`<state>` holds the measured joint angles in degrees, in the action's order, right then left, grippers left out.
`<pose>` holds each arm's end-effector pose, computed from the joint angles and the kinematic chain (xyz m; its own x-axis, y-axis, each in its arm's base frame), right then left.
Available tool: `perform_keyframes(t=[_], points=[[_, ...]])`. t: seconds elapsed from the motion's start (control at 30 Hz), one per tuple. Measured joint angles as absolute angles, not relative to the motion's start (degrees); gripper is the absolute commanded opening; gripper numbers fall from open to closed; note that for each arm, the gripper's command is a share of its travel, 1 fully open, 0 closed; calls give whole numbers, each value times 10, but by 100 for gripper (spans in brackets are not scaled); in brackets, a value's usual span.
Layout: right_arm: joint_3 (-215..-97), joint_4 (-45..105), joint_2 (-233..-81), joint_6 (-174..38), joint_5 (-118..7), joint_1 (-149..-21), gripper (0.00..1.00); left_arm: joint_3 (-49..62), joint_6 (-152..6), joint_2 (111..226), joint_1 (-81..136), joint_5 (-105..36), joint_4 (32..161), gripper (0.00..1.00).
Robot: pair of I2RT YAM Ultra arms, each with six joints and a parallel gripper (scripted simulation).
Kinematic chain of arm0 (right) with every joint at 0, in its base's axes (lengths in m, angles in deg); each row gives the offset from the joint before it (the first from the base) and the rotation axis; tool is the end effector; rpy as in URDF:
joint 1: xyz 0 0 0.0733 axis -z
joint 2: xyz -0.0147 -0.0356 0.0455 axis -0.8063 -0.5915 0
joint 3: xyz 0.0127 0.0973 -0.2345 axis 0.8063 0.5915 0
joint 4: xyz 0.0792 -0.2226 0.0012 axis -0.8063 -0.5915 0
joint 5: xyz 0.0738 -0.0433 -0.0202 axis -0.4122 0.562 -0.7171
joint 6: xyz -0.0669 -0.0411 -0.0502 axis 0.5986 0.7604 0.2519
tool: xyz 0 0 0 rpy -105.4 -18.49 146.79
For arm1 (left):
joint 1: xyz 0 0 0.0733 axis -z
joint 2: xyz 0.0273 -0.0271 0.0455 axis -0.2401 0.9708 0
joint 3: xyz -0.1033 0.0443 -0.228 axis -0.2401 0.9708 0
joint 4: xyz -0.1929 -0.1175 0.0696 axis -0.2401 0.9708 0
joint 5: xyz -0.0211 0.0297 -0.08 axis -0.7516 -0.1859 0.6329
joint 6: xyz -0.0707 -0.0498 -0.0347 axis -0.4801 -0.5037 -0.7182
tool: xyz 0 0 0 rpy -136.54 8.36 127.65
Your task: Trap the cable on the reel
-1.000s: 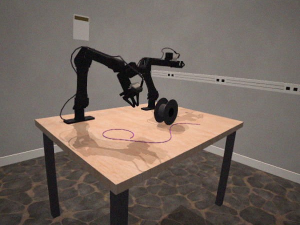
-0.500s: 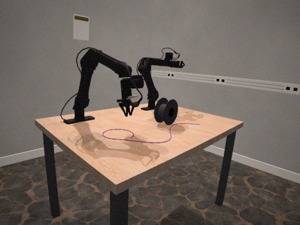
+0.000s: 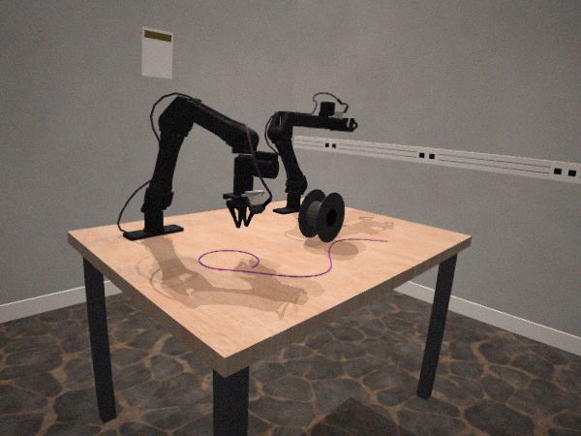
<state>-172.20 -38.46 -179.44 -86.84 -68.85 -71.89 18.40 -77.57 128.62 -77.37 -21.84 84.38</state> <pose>0.2975 0.0987 0.1723 -0.9995 0.0304 -0.0018 0.0304 0.9995 0.0011 -0.0069 0.2707 0.3881 0.0016 -0.0115 -0.9999 -0.9998 -0.0201 -0.0014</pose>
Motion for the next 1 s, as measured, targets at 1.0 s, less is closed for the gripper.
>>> perform_keyframes(t=[1.0], points=[[-1673, -319, -1835, -869, -688, -719, 30, 184, -776, 1286, -774, -218, 844, 100]])
